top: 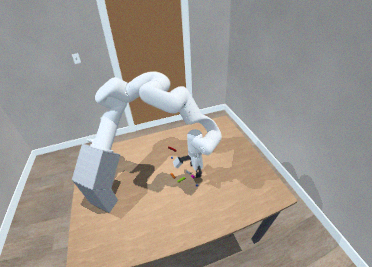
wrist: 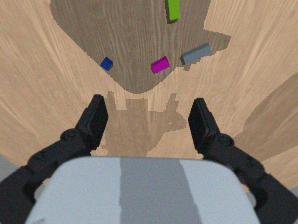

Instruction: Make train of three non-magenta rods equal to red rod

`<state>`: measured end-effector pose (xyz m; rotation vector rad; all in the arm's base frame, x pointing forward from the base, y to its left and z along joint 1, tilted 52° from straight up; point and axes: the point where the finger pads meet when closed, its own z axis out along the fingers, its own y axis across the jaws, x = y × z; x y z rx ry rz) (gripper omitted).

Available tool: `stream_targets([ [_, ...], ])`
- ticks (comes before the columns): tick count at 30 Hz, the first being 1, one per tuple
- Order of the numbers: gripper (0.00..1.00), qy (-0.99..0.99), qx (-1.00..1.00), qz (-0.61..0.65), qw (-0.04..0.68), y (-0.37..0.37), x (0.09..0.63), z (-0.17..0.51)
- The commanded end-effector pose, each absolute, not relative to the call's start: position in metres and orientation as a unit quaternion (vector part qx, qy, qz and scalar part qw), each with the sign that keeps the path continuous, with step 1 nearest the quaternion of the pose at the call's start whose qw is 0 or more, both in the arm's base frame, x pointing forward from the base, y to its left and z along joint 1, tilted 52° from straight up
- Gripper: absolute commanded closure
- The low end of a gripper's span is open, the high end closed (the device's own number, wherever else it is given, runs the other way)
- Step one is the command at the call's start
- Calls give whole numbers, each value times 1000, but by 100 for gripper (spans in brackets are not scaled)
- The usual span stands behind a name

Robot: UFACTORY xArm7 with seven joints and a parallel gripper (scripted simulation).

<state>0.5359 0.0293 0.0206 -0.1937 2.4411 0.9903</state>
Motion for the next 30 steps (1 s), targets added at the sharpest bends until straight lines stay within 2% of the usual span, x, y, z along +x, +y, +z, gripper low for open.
stream_targets([
  [1,0,896,-70,362,248,27,537,21],
  [13,0,894,-94,358,254,29,534,20],
  [30,0,816,-376,292,327,45,502,5],
])
